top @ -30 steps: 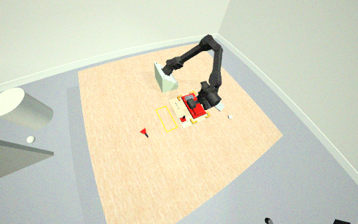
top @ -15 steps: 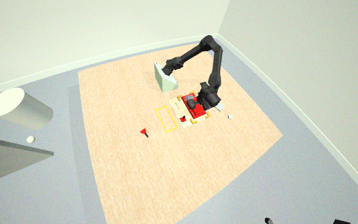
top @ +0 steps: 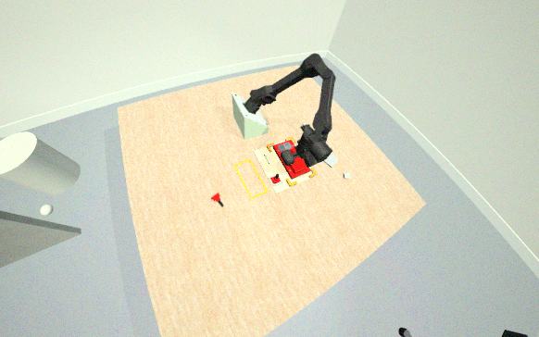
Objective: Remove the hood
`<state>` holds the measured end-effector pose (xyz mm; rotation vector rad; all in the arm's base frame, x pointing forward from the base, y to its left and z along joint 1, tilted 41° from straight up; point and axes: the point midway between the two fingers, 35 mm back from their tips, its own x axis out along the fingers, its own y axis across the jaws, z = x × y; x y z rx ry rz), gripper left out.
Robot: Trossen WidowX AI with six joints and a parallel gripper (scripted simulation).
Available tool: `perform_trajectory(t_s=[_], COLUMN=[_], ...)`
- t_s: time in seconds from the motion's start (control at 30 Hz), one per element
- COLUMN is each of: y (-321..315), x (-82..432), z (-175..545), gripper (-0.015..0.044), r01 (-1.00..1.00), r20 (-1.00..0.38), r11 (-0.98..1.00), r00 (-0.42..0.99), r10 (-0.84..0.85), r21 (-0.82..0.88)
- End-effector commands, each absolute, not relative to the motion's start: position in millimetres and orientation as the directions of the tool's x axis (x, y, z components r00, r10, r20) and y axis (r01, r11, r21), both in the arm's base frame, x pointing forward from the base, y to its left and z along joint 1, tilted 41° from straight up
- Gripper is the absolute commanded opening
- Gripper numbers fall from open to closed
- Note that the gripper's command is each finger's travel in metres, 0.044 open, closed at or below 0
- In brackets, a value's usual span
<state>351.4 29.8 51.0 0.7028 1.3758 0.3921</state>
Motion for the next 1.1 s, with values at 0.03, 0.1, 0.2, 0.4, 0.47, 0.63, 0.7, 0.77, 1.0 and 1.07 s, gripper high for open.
perform_trajectory(t_s=[0.03, 0.1, 0.2, 0.4, 0.47, 0.63, 0.7, 0.77, 1.0, 1.07], y=[32.8, 33.4, 34.4, 36.3, 36.9, 35.3, 35.3, 35.3, 35.2, 34.9], x=[351.3, 351.4, 351.7, 352.1, 352.2, 352.8, 352.8, 352.8, 352.8, 352.7], z=[47.8, 47.0, 46.0, 43.8, 43.1, 44.9, 44.9, 44.9, 45.0, 45.4], gripper=[0.0440, 0.0440, 0.0440, 0.0440, 0.0440, 0.0361, 0.0328, 0.0315, 0.0249, 0.0196], r01=[0.147, 0.147, 0.147, 0.147, 0.147, 0.143, 0.143, 0.143, 0.143, 0.143], r20=[-0.753, -0.753, -0.752, -0.752, -0.752, -0.751, -0.751, -0.751, -0.751, -0.751], r11=[0.739, 0.739, 0.739, 0.739, 0.739, 0.738, 0.738, 0.738, 0.738, 0.738], r00=[0.172, 0.172, 0.172, 0.172, 0.172, 0.176, 0.176, 0.176, 0.176, 0.176], r10=[0.636, 0.636, 0.636, 0.636, 0.636, 0.636, 0.636, 0.636, 0.636, 0.636], r21=[0.658, 0.658, 0.658, 0.658, 0.658, 0.659, 0.659, 0.659, 0.659, 0.659])
